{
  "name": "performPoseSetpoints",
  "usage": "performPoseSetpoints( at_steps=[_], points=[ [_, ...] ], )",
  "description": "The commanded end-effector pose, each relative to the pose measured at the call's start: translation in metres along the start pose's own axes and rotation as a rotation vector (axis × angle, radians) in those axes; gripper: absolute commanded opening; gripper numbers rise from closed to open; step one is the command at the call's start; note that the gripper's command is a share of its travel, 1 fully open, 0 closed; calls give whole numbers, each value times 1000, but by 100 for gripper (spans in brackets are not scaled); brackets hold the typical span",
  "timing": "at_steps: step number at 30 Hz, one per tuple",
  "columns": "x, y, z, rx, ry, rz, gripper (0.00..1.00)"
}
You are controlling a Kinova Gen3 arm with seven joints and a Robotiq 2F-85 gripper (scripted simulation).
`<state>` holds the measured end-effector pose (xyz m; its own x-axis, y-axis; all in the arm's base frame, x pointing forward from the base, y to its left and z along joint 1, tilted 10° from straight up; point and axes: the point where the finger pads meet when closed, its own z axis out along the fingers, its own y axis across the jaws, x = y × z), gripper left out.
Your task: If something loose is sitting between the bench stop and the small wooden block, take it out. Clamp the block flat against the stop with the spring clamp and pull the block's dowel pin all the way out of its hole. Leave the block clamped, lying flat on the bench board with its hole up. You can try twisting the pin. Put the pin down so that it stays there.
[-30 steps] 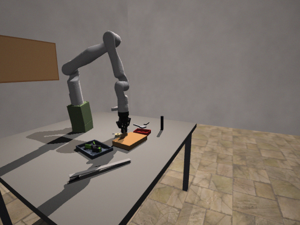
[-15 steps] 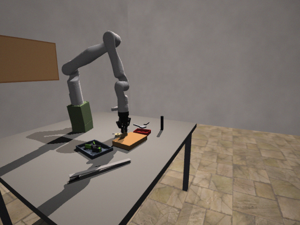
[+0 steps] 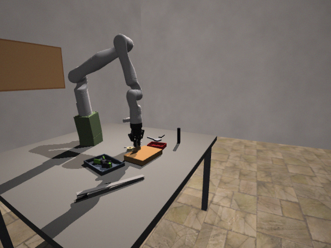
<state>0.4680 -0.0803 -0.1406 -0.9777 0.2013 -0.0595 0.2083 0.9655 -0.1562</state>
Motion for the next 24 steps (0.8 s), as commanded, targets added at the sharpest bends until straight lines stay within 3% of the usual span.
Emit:
performPoseSetpoints(
  at_steps=[1,24],
  points=[
    [-1,0,-1,0,-2,0,34],
    [-1,0,-14,0,-2,0,34]
  ],
)
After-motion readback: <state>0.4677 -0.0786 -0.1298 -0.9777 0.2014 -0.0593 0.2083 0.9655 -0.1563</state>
